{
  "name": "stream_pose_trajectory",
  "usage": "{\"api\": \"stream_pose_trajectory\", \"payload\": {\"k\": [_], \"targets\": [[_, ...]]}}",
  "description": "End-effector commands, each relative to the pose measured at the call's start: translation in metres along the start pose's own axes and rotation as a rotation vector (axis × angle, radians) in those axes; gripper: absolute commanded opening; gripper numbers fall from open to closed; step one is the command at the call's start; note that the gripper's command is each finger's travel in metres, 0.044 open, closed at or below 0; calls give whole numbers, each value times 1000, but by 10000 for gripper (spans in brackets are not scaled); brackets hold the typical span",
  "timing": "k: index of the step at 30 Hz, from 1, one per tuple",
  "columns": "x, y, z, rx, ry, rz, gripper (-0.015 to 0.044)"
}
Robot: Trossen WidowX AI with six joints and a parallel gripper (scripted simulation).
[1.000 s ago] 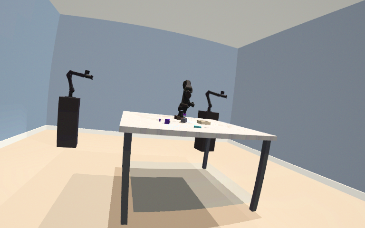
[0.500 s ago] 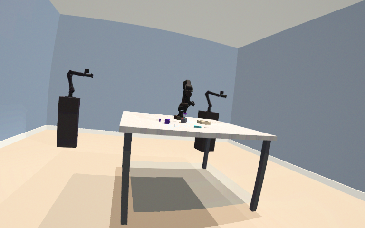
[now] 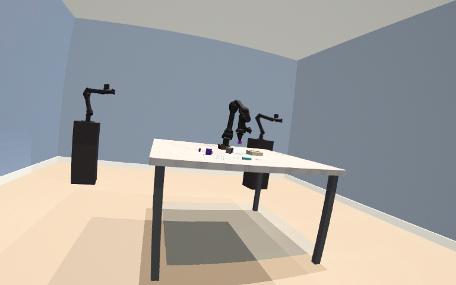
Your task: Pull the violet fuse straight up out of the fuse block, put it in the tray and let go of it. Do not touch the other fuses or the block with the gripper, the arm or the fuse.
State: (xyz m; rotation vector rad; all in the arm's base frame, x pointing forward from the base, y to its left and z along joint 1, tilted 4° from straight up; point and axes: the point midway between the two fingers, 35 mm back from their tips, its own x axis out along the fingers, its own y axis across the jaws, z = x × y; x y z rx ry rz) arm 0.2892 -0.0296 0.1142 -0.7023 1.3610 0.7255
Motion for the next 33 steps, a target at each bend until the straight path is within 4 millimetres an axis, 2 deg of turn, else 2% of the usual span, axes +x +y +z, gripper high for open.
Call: {"api": "stream_pose_trajectory", "payload": {"k": [1, 12, 24, 33], "targets": [[0, 6, 22, 5, 4, 1, 0], [0, 34, 74, 6, -2, 3, 0], [-1, 75, 124, 6, -10, 7, 0], [5, 78, 127, 6, -11, 7, 0]]}}
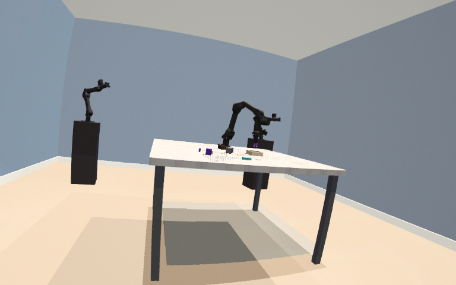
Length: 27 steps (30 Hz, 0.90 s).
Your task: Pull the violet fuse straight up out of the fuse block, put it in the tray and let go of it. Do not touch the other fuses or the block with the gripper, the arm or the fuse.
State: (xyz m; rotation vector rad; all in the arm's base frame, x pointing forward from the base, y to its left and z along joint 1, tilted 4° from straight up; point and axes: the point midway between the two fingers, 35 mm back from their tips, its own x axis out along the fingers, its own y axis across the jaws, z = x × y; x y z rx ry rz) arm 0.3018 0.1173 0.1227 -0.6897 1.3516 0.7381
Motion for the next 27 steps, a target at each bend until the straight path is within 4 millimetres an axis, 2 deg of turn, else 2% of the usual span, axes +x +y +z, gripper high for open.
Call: {"api": "stream_pose_trajectory", "payload": {"k": [1, 21, 26, 27], "targets": [[7, 0, 2, 7, 4, -3, 0], [38, 0, 2, 7, 4, -3, 0], [39, 0, 1, 7, 4, -3, 0], [36, 1, 2, 1, -2, -1, 26]]}}
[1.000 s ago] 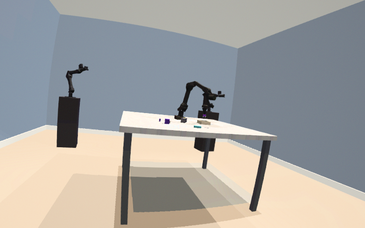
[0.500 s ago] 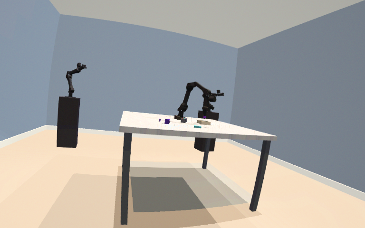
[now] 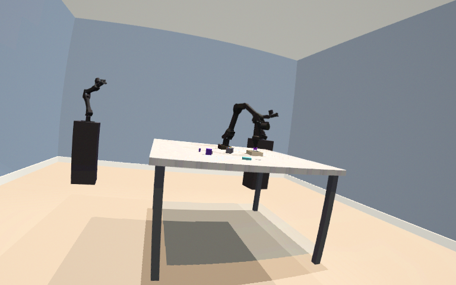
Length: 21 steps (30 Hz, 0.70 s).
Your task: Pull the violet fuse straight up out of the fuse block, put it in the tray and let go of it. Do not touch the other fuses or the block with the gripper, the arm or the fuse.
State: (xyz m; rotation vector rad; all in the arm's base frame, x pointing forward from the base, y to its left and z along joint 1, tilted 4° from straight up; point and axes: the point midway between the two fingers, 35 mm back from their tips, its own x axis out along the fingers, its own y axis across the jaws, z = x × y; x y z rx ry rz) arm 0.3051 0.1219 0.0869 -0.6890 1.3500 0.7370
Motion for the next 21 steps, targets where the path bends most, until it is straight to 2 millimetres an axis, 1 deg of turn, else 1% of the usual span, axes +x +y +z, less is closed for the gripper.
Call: {"api": "stream_pose_trajectory", "payload": {"k": [1, 11, 12, 13, 15, 16, 21], "targets": [[0, 0, 0, 0, -1, 0, 53], [0, 0, 0, 0, -1, 0, 315], [-2, 0, 0, 0, 0, 0, 330], [-8, 0, 0, 1, 1, -1, 330], [-29, -1, 0, 5, 4, -2, 330], [-35, -1, 0, 6, 5, -2, 330], [-37, 0, 0, 6, 6, -2, 330]]}}
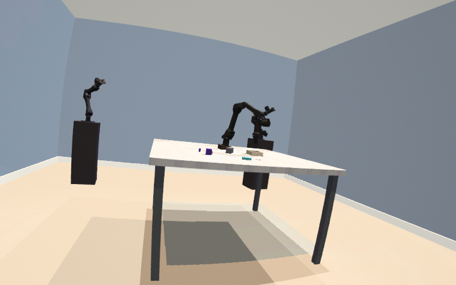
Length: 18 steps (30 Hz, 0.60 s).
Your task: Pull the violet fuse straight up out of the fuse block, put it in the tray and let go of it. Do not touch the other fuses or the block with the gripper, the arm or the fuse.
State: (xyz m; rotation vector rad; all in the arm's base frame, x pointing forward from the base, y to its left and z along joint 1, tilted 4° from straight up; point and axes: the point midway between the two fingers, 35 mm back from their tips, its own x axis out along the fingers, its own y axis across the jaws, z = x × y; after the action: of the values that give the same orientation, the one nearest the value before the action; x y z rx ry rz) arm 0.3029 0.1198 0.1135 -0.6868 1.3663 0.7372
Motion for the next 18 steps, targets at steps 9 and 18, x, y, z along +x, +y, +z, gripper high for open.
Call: {"api": "stream_pose_trajectory", "payload": {"k": [9, 18], "targets": [[-4, 0, -1, 1, 1, 1, 330], [-4, 0, -1, 1, 1, 1, 330]]}}
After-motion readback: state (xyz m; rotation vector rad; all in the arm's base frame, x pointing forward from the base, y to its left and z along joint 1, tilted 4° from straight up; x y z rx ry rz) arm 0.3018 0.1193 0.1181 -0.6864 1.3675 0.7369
